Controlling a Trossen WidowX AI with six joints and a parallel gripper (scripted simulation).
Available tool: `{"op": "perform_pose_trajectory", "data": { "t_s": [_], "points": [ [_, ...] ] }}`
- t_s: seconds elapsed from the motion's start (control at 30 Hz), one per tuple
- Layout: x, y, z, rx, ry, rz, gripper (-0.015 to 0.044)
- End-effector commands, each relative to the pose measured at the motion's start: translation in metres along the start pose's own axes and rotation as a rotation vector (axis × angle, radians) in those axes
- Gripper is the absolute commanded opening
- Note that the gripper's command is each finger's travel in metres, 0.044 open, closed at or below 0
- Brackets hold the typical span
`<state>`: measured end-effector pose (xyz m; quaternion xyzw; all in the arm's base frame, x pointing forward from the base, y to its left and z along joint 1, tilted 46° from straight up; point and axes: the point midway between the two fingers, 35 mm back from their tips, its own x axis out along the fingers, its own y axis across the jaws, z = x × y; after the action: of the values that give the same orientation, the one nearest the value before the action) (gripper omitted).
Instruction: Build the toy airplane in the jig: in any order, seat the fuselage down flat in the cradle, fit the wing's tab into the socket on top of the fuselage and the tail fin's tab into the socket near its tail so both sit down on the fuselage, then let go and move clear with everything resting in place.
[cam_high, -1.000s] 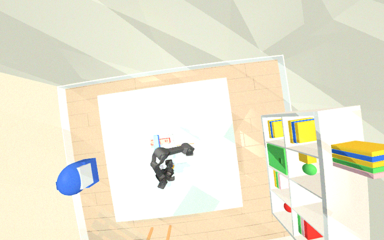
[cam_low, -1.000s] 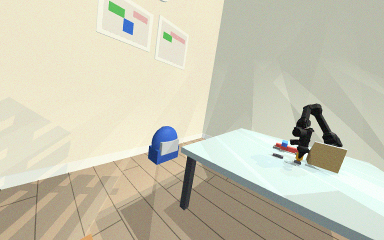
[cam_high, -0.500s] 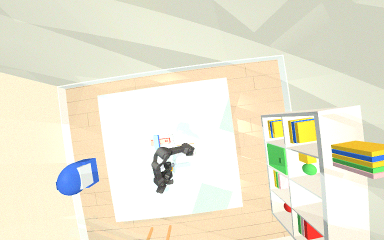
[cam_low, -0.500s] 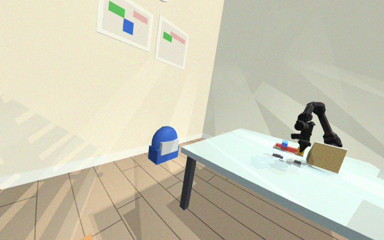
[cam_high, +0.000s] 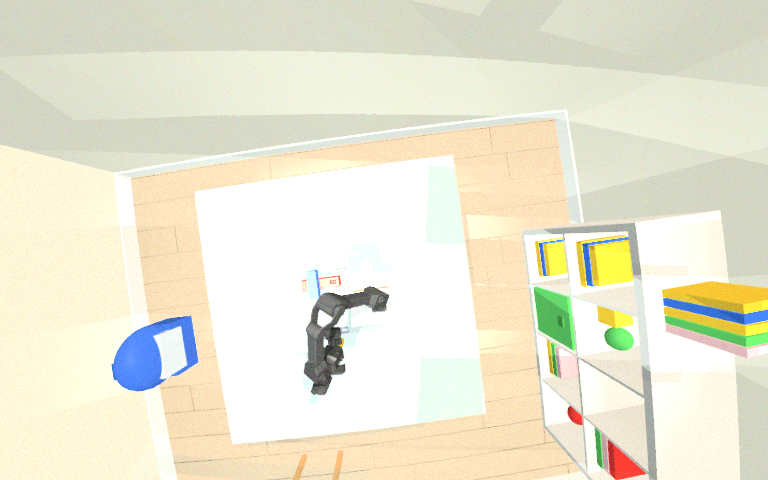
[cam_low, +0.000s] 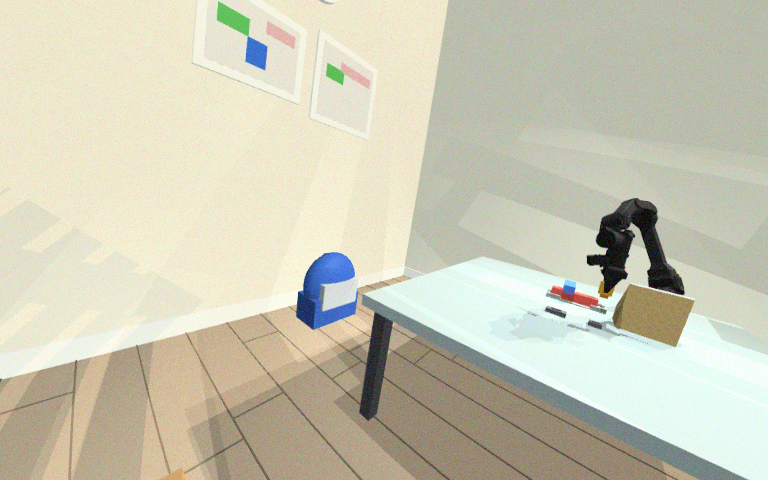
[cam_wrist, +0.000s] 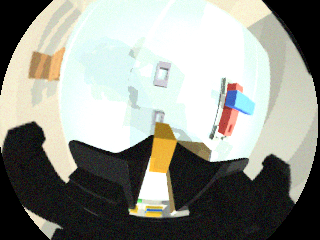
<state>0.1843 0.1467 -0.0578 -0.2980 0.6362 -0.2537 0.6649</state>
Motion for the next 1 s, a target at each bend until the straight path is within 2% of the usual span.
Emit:
{"op": "perform_pose_trajectory", "data": {
  "t_s": [0.0, 0.33, 0.97],
  "points": [
    [-0.019, -0.001, -0.001, 0.011, -0.007, 0.016, 0.0],
    [-0.024, -0.005, 0.0, 0.008, -0.007, 0.019, 0.0],
    [-0.02, -0.057, 0.026, -0.024, -0.01, 0.054, 0.0]
  ]
}}
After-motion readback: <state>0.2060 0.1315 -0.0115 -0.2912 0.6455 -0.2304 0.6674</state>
